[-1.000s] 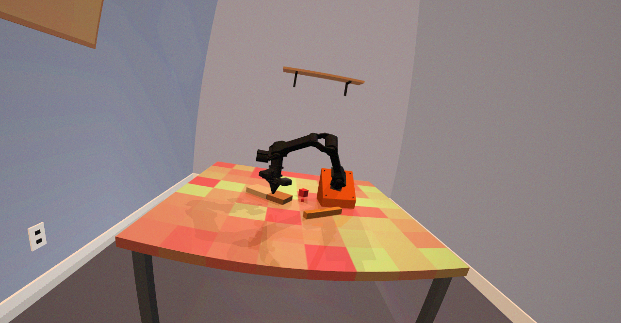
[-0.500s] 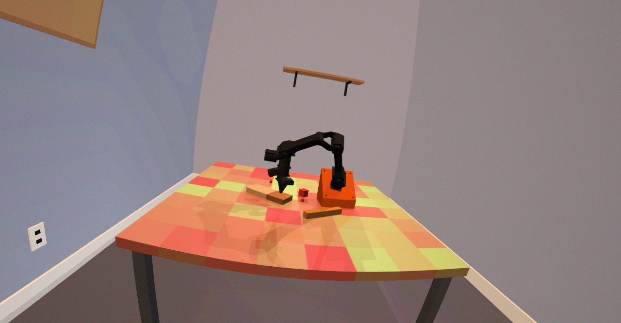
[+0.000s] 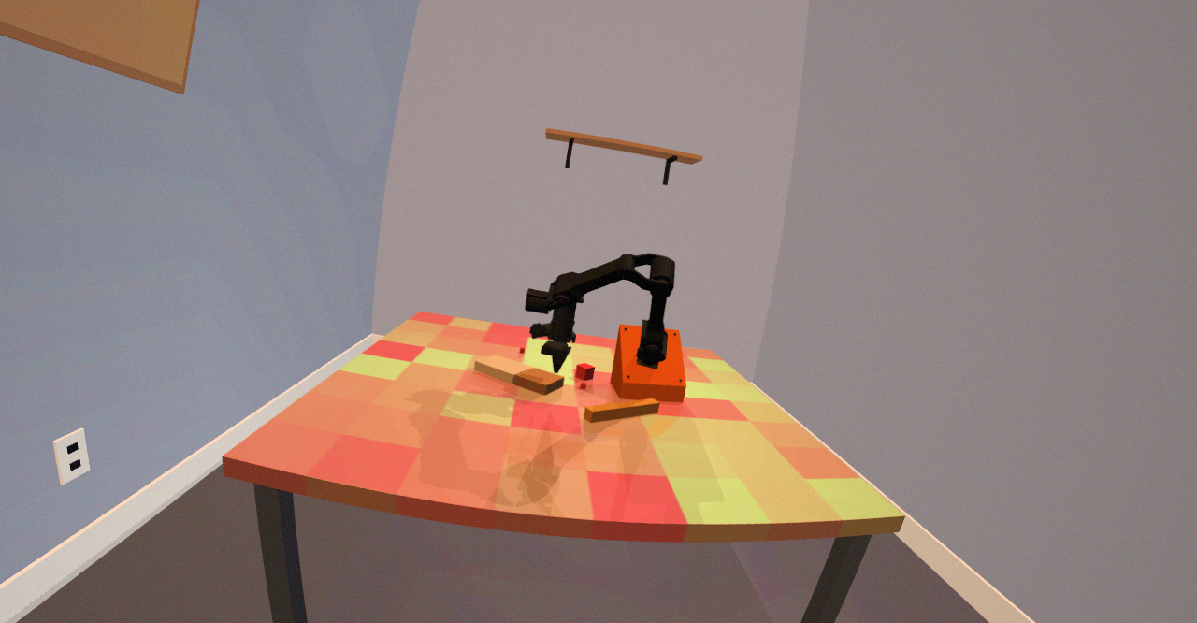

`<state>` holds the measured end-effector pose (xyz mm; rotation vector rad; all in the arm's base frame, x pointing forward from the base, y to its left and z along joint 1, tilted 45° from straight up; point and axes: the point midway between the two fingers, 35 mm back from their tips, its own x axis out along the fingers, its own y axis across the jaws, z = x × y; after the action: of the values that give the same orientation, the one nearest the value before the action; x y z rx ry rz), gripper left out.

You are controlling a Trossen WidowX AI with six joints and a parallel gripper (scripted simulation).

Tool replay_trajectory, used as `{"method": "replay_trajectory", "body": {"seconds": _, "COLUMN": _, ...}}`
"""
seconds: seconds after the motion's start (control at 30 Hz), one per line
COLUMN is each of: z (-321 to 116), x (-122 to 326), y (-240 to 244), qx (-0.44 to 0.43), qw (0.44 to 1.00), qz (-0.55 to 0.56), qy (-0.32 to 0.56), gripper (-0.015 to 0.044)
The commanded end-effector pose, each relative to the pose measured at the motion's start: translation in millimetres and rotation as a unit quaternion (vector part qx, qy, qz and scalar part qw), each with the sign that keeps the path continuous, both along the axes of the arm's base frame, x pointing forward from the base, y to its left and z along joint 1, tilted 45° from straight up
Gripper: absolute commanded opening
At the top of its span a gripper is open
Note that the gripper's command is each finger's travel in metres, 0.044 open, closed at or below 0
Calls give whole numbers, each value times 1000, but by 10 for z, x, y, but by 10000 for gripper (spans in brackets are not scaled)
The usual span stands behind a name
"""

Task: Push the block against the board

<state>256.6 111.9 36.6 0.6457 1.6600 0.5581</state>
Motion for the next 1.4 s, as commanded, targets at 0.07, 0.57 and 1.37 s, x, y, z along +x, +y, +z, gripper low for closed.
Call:
{"method": "replay_trajectory", "body": {"seconds": 0.07, "z": -30, "x": -147, "y": -62, "qx": -12, "qw": 996, "qz": -66, "qy": 60, "gripper": 0}}
{"method": "replay_trajectory", "body": {"seconds": 0.57, "z": -445, "x": -364, "y": 281, "qx": -19, "qw": 986, "qz": -119, "qy": 113, "gripper": 0}}
{"method": "replay_trajectory", "body": {"seconds": 1.37, "z": -546, "x": -73, "y": 222, "qx": -20, "qw": 986, "qz": -119, "qy": 112, "gripper": 0}}
